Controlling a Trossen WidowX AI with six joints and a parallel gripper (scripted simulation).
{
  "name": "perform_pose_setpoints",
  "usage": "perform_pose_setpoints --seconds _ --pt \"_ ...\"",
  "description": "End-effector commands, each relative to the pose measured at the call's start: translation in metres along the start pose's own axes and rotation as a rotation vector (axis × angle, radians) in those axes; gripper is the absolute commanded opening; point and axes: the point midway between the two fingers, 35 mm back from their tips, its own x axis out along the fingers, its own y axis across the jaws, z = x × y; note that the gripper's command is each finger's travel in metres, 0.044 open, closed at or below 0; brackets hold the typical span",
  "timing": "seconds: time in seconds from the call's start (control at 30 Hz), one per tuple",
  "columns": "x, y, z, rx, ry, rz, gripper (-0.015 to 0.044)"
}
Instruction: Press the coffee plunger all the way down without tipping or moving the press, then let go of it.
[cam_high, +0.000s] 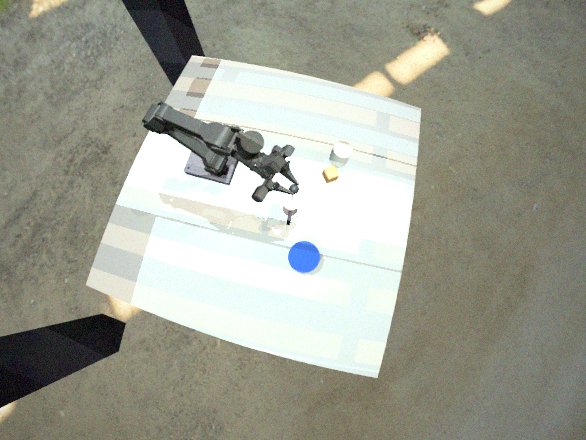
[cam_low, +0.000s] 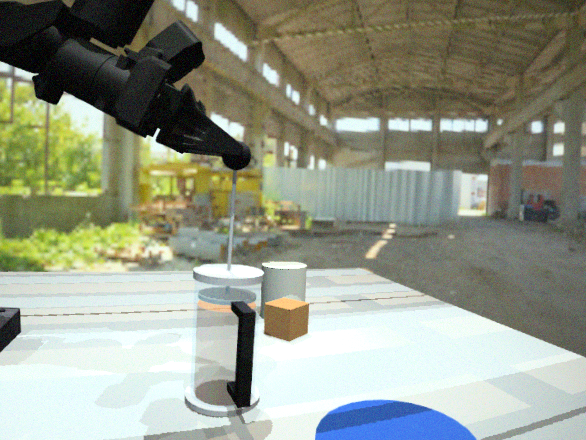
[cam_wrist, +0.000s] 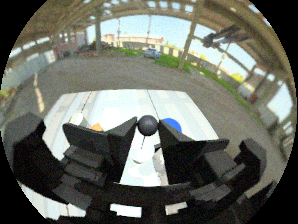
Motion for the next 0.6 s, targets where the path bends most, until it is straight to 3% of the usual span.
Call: perform_pose_setpoints --seconds 0.0,0.57 --pt "0.011 0.001 -0.026 -0.008 0.061 0.002 0.0121" --pt "0.026 0.0 -0.049 -0.008 0.06 0.002 0.0121"
